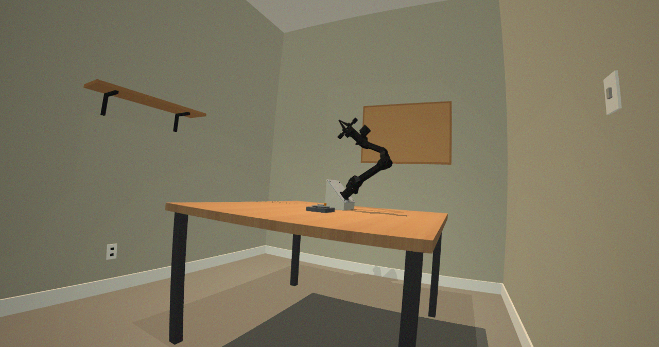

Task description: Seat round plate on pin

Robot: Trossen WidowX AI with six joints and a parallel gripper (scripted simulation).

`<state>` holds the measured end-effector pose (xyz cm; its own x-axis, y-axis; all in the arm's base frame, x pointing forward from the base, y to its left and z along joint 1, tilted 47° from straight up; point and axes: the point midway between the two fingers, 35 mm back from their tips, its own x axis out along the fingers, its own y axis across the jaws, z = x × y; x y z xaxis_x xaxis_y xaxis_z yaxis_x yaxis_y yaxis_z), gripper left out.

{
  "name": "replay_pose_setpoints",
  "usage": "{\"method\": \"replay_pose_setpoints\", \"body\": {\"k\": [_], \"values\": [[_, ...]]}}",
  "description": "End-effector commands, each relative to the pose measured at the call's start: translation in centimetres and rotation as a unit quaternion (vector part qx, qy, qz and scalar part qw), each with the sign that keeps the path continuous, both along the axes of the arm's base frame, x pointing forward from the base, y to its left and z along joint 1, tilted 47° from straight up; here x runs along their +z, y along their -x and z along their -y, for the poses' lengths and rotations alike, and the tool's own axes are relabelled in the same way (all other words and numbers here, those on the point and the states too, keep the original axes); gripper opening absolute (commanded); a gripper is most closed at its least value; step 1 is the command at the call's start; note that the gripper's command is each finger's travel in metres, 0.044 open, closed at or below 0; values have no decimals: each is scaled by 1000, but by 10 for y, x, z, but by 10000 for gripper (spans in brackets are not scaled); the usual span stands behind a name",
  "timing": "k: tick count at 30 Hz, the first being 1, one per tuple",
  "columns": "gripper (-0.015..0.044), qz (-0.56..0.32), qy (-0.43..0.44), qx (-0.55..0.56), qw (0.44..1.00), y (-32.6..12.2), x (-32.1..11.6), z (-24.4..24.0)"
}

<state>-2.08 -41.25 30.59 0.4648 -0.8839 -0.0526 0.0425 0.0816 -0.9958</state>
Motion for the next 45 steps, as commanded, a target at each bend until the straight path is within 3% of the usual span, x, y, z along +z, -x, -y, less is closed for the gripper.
{"method": "replay_pose_setpoints", "body": {"k": [1,7,10,15,18,23,26,31,36,45], "values": [[0,42,-84,33,995,-35,-35,5],[0,110,-326,122,931,-142,-124,-16],[0,115,-392,139,902,-170,-146,-31],[0,90,-590,161,786,-243,-212,-104],[0,71,-643,157,747,-258,-229,-129],[0,-28,-791,110,601,-288,-277,-228],[0,-62,-820,89,562,-289,-286,-255],[0,-200,-881,-14,428,-275,-306,-347],[0,-242,-885,-49,395,-266,-309,-370],[0,-241,-885,-49,395,-267,-324,-387]]}}
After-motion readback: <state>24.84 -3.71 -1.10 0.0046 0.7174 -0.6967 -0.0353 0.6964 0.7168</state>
